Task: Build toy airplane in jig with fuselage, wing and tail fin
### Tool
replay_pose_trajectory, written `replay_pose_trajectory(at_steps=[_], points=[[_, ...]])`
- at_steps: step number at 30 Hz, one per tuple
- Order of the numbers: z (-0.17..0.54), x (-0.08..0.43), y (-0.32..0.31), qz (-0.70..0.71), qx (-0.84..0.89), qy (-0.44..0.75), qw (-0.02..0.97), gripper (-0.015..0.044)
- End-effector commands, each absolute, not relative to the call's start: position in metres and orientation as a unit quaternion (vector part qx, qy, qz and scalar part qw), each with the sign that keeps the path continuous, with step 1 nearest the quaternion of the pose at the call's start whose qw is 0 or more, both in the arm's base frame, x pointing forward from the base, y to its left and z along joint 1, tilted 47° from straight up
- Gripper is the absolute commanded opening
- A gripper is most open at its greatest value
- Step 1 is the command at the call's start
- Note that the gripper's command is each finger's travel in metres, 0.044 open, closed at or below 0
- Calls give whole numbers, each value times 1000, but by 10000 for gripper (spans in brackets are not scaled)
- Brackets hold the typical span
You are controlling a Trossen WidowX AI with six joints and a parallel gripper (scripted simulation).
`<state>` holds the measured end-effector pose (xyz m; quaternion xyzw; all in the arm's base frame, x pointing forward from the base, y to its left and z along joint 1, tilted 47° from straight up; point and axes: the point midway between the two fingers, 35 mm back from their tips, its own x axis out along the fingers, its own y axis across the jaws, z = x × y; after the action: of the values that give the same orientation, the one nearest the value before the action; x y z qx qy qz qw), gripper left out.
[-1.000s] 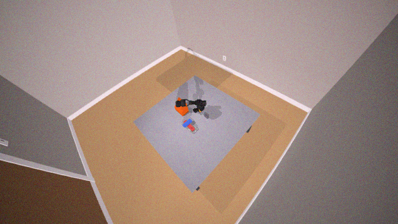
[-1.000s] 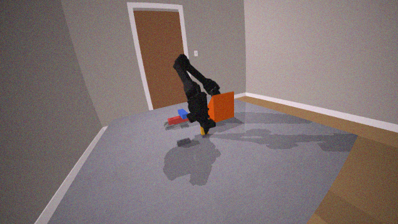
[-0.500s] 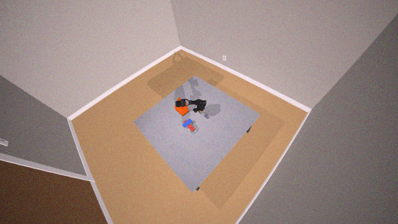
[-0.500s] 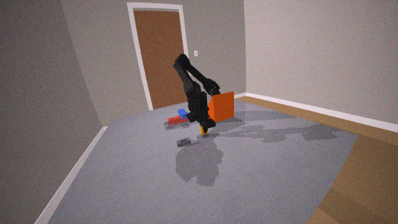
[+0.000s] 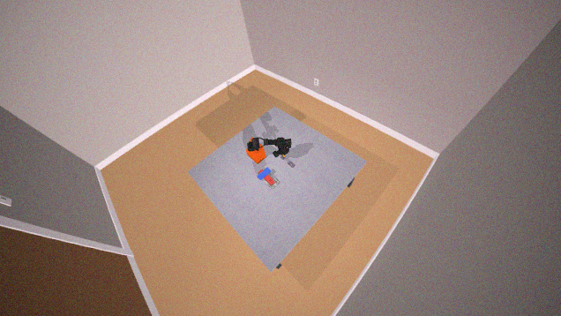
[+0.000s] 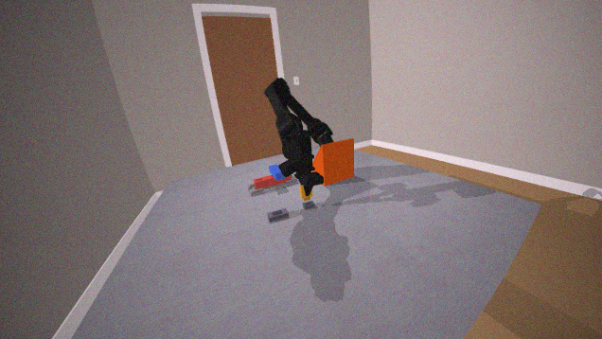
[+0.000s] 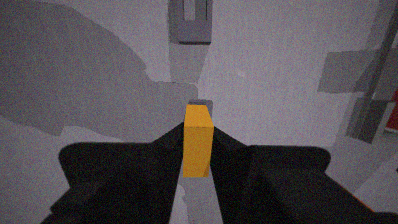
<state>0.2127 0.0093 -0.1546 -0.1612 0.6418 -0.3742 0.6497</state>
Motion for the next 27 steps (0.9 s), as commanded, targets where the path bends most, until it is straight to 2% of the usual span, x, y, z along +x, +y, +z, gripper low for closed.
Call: replay_pose_trajectory(at_steps=[1, 27], points=[[-146, 216, 19, -374, -157, 643, 649, 0], [-87, 215, 71, -379, -169, 656, 630, 0]])
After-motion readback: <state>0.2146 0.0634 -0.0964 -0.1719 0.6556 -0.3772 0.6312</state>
